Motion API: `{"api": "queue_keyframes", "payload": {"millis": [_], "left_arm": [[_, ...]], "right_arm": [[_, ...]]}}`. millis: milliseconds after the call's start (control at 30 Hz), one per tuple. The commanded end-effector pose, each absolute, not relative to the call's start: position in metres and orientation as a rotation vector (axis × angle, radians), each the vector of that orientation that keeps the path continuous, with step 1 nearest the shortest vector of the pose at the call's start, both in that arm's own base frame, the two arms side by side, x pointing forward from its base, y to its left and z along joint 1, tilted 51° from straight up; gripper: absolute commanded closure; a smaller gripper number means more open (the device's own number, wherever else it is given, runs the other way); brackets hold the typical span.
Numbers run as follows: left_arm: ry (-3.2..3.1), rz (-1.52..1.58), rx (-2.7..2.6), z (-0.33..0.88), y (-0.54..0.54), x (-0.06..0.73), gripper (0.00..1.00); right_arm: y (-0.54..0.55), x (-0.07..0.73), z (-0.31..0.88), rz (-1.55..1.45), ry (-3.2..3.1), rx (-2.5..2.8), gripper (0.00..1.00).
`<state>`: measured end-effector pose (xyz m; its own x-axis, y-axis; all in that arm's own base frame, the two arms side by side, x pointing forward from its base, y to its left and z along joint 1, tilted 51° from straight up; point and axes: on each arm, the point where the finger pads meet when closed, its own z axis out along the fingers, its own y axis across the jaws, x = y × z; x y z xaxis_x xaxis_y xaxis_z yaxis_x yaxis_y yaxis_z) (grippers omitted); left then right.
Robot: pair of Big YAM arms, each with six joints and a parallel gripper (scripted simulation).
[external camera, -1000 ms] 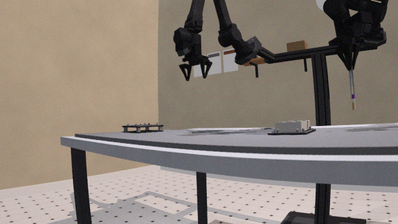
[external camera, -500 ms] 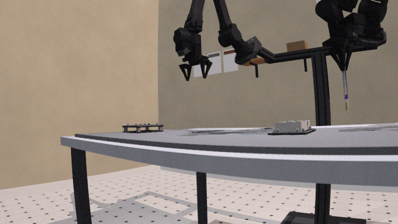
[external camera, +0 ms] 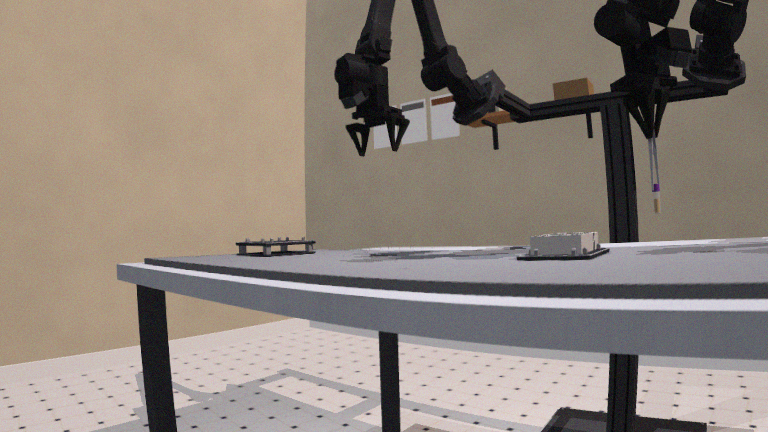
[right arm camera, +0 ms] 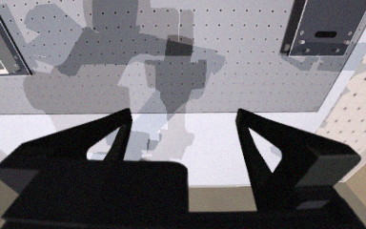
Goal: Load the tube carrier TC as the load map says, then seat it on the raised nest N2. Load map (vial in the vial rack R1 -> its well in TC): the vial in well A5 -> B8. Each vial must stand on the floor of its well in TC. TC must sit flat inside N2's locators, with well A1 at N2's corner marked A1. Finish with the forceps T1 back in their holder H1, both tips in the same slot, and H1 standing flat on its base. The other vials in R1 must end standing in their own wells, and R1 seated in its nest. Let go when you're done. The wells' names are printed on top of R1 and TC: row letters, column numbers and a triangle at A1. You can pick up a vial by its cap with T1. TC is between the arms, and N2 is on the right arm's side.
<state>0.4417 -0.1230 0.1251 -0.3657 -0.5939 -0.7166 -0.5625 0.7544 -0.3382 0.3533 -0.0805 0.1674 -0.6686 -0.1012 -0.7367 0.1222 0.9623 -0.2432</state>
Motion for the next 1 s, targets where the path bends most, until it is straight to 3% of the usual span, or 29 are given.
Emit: {"api": "queue_keyframes", "payload": {"millis": [0, 967], "left_arm": [[2.05, -0.056, -0.877, 0.125, -0.135, 0.445, 0.91], [2.049, -0.058, -0.875, 0.111, -0.176, 0.446, 0.91]], "right_arm": [[-0.08, 0.356, 0.175, -0.353, 2.261, -0.002, 0.0], [-0.08, 0.356, 0.175, -0.353, 2.261, -0.002, 0.0]]}}
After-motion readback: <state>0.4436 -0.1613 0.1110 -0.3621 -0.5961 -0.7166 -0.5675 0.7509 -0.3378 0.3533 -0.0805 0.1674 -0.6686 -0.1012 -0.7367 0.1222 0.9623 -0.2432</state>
